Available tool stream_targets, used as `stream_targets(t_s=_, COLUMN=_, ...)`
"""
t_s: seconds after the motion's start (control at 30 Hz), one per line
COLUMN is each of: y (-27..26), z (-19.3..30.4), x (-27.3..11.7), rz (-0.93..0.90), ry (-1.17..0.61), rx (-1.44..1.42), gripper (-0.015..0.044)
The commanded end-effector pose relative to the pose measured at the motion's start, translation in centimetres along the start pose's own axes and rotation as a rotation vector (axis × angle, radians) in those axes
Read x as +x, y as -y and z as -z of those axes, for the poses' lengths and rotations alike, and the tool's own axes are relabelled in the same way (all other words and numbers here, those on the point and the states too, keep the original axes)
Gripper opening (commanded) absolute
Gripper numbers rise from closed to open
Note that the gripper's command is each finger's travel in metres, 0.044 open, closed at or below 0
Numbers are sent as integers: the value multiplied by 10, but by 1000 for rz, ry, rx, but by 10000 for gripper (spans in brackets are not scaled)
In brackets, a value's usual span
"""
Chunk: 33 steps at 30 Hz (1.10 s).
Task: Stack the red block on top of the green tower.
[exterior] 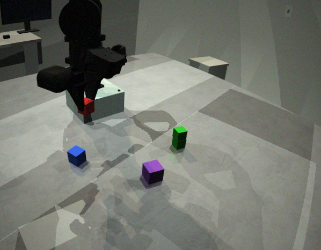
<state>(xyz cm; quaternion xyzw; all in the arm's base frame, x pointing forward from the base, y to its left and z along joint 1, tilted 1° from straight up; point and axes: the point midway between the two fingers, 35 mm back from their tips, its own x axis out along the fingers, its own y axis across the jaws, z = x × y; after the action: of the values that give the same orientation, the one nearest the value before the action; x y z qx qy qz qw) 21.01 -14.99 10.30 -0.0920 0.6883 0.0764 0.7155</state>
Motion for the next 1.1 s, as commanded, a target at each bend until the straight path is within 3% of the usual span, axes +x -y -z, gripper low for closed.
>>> stream_targets(t_s=0.0, y=-5, z=-16, x=-2, rz=2, ry=8, rx=4, gripper=0)
stream_targets(t_s=1.07, y=-117, z=-127, x=-3, rz=-11, ry=11, rx=20, gripper=0)
